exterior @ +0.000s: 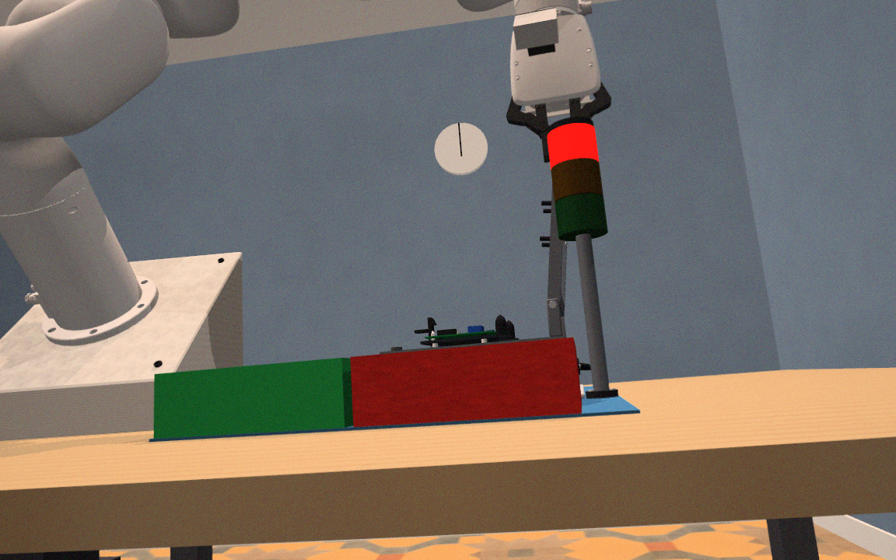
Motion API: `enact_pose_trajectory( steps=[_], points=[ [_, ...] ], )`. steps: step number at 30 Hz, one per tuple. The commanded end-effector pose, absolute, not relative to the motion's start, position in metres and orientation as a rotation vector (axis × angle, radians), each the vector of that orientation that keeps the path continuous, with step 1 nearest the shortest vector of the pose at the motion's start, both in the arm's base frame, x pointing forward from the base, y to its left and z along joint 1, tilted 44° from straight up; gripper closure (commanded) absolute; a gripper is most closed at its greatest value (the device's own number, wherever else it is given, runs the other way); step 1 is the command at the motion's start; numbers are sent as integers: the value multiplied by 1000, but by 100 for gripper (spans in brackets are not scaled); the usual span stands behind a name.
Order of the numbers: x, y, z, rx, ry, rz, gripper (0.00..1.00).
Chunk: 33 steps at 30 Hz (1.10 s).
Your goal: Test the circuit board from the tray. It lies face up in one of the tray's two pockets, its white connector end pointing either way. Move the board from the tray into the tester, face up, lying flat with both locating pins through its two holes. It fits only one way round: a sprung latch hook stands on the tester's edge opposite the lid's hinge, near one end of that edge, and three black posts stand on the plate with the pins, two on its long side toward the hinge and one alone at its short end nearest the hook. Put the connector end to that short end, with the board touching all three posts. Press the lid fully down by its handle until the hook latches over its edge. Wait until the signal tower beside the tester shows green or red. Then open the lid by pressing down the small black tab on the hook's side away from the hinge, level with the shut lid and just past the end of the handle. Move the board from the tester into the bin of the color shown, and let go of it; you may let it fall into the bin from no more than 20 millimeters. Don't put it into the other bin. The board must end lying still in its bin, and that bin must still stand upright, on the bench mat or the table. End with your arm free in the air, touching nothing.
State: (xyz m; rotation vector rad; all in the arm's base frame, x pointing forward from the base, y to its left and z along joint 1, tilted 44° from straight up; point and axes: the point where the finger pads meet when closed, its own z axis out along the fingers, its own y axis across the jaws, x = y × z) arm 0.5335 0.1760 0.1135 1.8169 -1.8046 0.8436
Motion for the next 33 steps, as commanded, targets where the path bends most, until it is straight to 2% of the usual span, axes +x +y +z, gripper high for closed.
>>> enact_pose_trajectory(
  steps=[1, 28, 29, 33],
  points=[
    [537, 178, 115, 1821, -1804, 846, 100],
    [540, 178, 115, 1821, -1804, 846, 100],
    [540, 178, 115, 1821, -1804, 846, 49],
    [540, 178, 115, 1821, -1804, 846, 49]
  ],
)
